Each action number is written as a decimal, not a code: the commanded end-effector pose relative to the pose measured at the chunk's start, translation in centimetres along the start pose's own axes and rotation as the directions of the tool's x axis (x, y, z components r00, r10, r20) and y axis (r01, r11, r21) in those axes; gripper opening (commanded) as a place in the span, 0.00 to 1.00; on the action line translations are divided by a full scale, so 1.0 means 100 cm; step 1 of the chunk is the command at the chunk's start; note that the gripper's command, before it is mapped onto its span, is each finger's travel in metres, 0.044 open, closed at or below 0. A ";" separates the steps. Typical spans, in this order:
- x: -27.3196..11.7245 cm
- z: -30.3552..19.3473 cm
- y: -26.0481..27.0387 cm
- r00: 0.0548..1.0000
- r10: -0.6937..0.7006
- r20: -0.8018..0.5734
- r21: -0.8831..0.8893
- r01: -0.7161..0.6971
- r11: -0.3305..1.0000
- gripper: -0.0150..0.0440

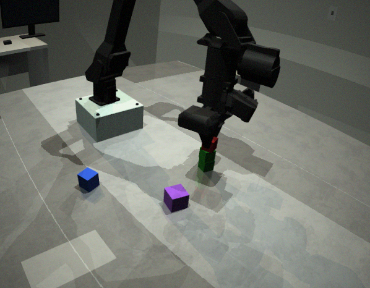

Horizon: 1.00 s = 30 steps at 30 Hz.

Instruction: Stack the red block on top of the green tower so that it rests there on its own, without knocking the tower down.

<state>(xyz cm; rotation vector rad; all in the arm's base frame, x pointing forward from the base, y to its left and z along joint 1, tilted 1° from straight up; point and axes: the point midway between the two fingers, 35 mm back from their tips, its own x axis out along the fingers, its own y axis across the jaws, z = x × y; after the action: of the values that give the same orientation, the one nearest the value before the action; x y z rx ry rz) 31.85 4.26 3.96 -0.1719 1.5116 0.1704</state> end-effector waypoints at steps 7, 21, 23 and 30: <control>0.002 -0.001 -0.001 1.000 -0.004 -0.004 0.005 0.004 1.000 0.25; 0.003 -0.001 -0.001 1.000 -0.004 -0.004 0.005 0.004 1.000 0.25; 0.000 -0.001 -0.001 1.000 -0.004 -0.004 0.005 0.004 1.000 0.25; 0.001 -0.001 0.000 1.000 0.000 -0.004 0.000 0.000 1.000 0.52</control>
<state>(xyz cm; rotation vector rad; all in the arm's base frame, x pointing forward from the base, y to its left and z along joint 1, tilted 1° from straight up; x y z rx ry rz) 31.70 4.24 3.86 -0.1720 1.5167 0.1705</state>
